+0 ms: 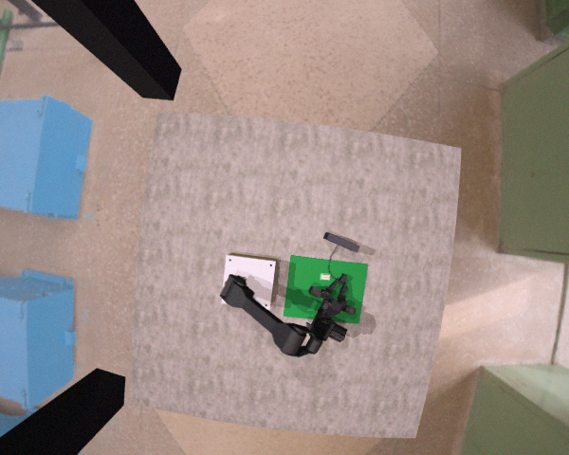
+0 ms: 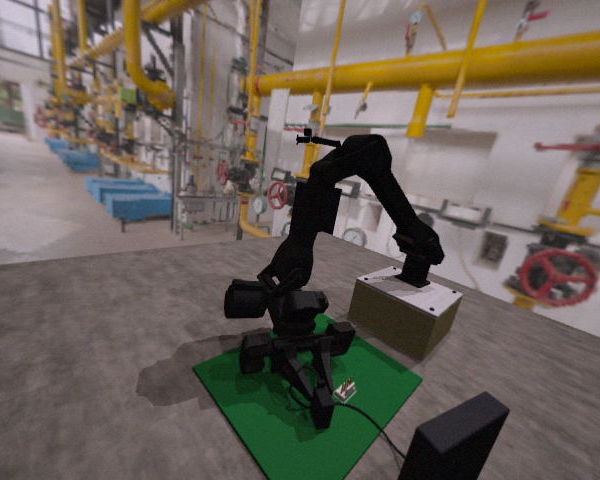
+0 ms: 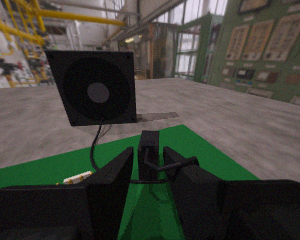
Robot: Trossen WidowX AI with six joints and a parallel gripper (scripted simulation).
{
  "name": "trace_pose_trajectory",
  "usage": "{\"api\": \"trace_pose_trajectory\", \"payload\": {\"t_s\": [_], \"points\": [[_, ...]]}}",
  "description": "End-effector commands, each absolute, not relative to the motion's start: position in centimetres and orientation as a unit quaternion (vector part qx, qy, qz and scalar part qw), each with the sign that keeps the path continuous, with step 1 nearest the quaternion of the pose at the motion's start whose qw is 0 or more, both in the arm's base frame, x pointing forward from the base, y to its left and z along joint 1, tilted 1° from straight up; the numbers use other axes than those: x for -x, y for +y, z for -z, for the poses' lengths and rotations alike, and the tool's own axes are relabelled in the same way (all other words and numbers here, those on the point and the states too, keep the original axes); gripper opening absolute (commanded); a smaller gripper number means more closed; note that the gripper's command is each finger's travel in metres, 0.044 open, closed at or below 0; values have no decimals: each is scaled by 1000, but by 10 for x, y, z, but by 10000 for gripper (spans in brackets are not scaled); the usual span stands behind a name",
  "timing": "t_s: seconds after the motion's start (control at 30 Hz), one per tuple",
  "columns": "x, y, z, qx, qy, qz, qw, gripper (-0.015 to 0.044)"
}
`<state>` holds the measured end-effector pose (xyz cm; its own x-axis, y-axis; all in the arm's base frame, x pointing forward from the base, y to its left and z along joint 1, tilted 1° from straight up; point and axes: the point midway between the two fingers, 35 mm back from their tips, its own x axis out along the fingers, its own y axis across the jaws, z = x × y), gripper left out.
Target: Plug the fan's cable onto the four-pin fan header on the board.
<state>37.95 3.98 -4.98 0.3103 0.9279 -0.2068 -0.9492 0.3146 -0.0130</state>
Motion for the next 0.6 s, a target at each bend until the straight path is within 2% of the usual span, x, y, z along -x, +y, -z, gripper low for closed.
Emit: {"api": "trace_pose_trajectory", "payload": {"t_s": [0.0,0.57], "points": [[-379,40,50,66,80,-582,807,140],[-379,37,50,67,82,-581,807,140]]}}
